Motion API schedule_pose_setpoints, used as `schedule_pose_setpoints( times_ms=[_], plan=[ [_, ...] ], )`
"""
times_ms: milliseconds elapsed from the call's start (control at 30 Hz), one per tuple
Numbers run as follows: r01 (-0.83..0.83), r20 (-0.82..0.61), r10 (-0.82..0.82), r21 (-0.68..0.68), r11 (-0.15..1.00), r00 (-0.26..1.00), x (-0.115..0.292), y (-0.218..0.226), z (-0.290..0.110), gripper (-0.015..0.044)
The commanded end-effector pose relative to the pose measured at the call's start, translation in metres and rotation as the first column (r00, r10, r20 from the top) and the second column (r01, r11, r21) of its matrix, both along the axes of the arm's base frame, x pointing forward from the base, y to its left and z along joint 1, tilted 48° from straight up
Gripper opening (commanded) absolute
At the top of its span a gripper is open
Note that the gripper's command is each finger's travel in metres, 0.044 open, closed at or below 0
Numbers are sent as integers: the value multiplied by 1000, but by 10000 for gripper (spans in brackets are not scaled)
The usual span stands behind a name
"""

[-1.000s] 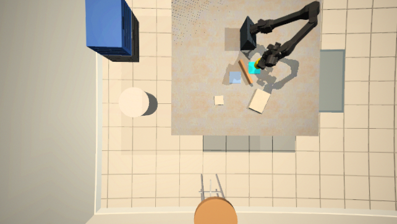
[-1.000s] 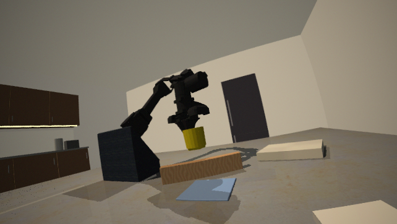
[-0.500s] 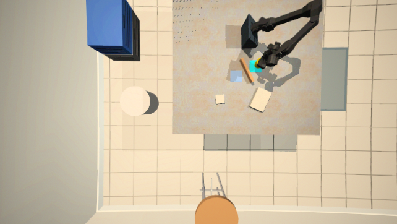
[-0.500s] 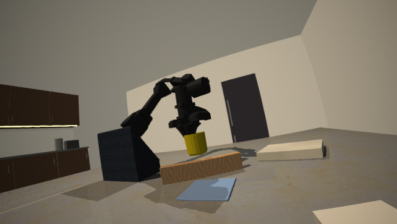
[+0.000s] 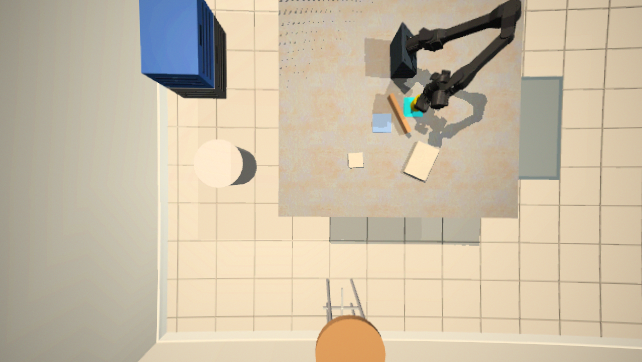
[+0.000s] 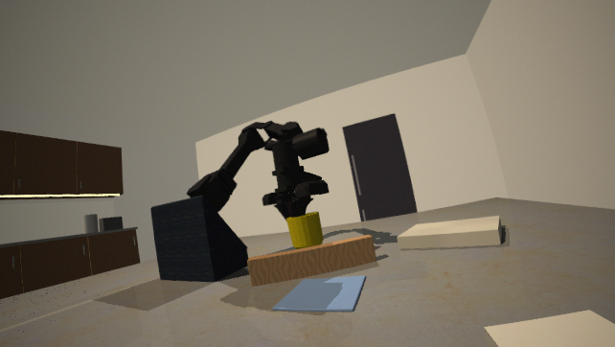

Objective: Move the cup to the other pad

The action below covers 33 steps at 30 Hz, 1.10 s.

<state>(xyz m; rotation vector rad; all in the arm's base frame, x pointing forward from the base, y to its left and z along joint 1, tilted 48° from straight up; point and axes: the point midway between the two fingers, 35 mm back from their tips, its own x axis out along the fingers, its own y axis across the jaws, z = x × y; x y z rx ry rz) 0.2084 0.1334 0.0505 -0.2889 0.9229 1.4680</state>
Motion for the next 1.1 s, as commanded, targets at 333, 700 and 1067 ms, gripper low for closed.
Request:
schedule_pose_setpoints(
  times_ms=[333, 700, 1067],
  plan=[
    [4, -14, -4, 5, 1000, 1000, -6, 13, -12, 0],
    [-1, -1, 1, 4, 1000, 1000, -6, 17, -14, 0],
    [-1, -1, 1, 4, 1000, 1000, -6, 17, -14, 0]
  ],
)
